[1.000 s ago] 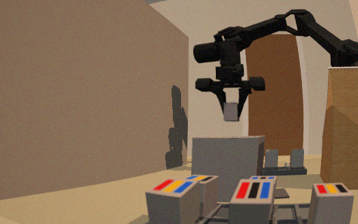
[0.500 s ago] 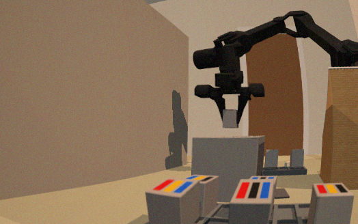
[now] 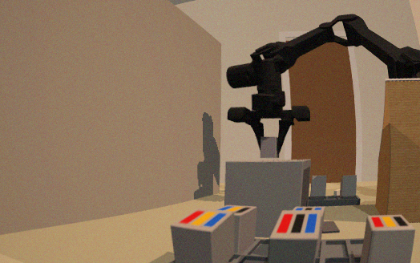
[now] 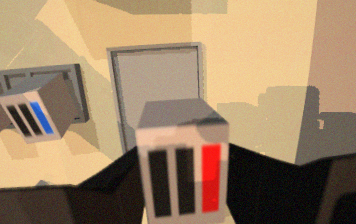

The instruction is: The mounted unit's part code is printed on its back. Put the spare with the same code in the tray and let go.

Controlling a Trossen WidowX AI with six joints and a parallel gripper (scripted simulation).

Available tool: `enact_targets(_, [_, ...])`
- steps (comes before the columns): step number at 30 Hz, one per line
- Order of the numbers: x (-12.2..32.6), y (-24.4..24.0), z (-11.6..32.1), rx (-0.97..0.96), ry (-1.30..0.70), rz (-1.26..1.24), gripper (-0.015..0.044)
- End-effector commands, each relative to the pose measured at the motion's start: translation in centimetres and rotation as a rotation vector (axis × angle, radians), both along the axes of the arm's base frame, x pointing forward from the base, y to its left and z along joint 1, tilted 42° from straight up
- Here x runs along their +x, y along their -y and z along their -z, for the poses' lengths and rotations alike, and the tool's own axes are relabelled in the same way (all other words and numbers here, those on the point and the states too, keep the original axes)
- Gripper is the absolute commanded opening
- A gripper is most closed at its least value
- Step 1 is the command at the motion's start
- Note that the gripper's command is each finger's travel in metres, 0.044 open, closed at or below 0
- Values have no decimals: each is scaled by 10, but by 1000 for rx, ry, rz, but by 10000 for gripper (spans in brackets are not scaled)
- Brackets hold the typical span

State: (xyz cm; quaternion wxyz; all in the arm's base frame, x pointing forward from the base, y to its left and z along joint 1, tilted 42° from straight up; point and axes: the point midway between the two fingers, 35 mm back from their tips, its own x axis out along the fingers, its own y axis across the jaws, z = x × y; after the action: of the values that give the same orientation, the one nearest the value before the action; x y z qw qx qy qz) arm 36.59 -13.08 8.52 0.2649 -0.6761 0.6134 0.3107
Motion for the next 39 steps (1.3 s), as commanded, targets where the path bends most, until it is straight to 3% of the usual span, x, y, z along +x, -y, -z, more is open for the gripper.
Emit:
enact_targets(1, [-1,2,5,3,-10,-4,0])
enact_targets(39, [-1,32,37,0,-10,-4,0])
